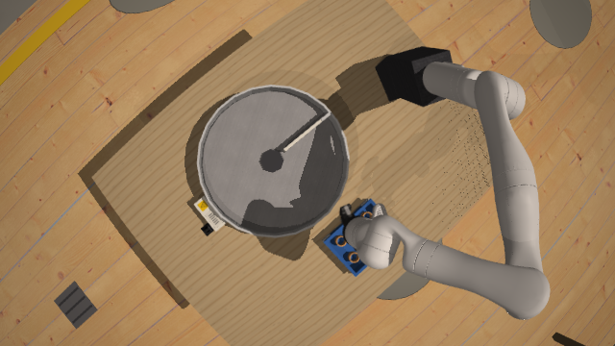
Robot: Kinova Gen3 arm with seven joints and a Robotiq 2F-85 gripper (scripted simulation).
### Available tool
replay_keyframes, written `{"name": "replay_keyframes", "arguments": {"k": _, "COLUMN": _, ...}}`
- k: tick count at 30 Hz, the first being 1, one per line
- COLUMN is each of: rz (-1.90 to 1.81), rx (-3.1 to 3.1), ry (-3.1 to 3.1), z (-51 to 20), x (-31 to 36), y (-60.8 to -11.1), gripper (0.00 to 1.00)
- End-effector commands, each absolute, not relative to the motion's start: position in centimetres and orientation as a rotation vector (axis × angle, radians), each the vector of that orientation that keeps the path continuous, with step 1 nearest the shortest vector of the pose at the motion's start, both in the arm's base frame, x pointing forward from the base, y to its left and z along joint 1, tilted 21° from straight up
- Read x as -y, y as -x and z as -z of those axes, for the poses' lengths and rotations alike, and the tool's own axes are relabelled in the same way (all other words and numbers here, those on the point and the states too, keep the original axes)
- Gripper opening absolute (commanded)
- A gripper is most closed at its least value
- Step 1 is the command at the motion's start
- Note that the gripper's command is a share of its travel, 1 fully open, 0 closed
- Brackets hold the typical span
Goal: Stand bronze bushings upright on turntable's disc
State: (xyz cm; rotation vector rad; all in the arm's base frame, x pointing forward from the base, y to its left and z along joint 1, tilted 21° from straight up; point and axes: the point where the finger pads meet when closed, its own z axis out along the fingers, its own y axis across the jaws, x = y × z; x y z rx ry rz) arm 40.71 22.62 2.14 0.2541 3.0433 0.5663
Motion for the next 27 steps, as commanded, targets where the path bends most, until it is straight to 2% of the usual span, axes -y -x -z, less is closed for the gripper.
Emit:
{"name": "replay_keyframes", "arguments": {"k": 1, "rz": -0.573, "rx": -3.042, "ry": -0.234, "z": -2.5, "x": -24.2, "y": -40.8, "gripper": 0.39}}
{"name": "replay_keyframes", "arguments": {"k": 27, "rz": -0.577, "rx": -3.044, "ry": -0.33, "z": -3.9, "x": -30.9, "y": -41.9, "gripper": 0.39}}
